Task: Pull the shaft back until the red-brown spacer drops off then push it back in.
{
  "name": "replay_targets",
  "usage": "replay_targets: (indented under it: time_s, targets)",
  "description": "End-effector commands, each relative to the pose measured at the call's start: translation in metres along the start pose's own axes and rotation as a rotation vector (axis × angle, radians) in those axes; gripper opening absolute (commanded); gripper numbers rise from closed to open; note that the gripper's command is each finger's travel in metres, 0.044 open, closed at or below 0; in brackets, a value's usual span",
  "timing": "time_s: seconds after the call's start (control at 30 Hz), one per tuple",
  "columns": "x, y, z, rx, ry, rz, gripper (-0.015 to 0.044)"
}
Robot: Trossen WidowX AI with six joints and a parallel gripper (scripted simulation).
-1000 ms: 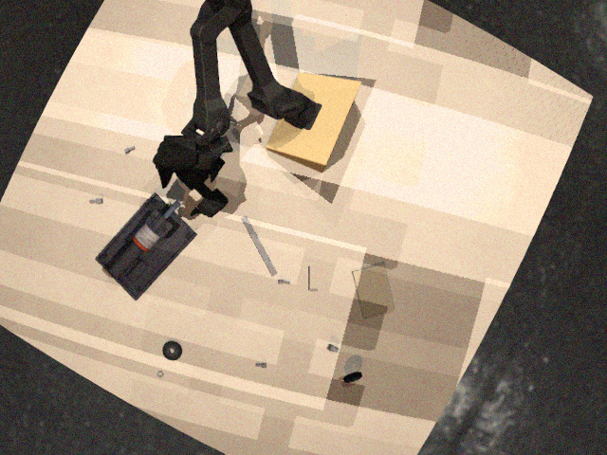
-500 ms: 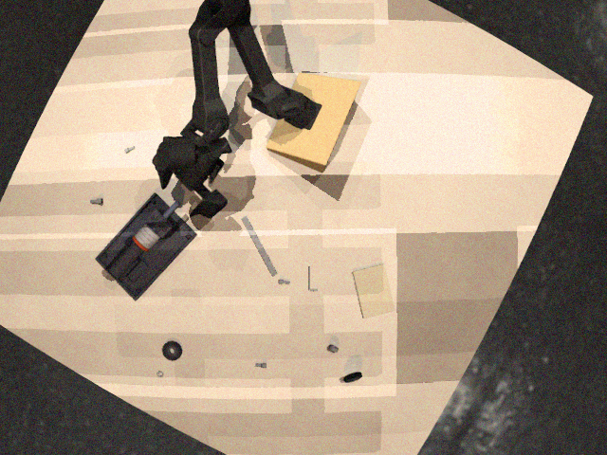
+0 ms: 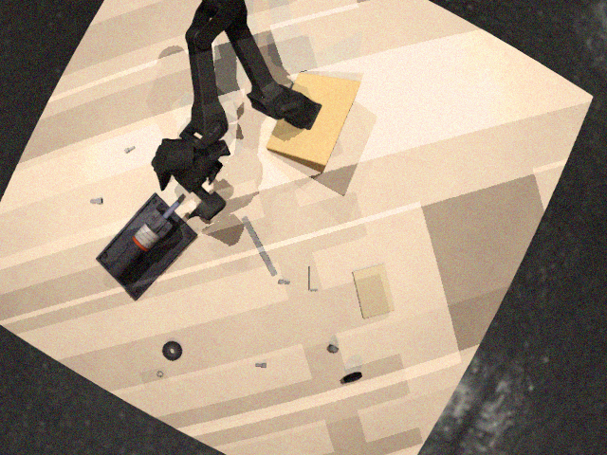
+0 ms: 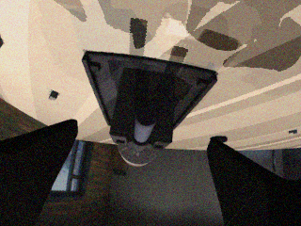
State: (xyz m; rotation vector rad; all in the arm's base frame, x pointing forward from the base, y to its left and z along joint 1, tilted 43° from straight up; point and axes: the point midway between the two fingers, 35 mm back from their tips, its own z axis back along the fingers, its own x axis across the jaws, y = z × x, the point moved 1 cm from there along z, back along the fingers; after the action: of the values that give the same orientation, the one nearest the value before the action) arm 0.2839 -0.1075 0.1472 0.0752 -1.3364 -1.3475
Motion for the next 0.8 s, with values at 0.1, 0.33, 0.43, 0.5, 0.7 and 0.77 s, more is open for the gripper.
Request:
replay_targets:
  time_s: [0.1,0.33,0.43,0.5,0.7,0.77]
  targets:
    - [0.001,0.002,-0.01,0.005,0.0,0.0,0.044]
    - [0.001,0.003,-0.021,0.006,-0.001,0.0,0.044]
    - [0.001,0.002,-0.026,0.006,-0.001,0.0,0.044]
    - [0.001,0.002,-0.029,0.007,-0.001,0.0,0.044]
    - [0.002,0.002,-0.035,0.007,-0.002,0.001,0.044]
    - [0.002,0.002,-0.035,0.007,-0.002,0.001,0.044]
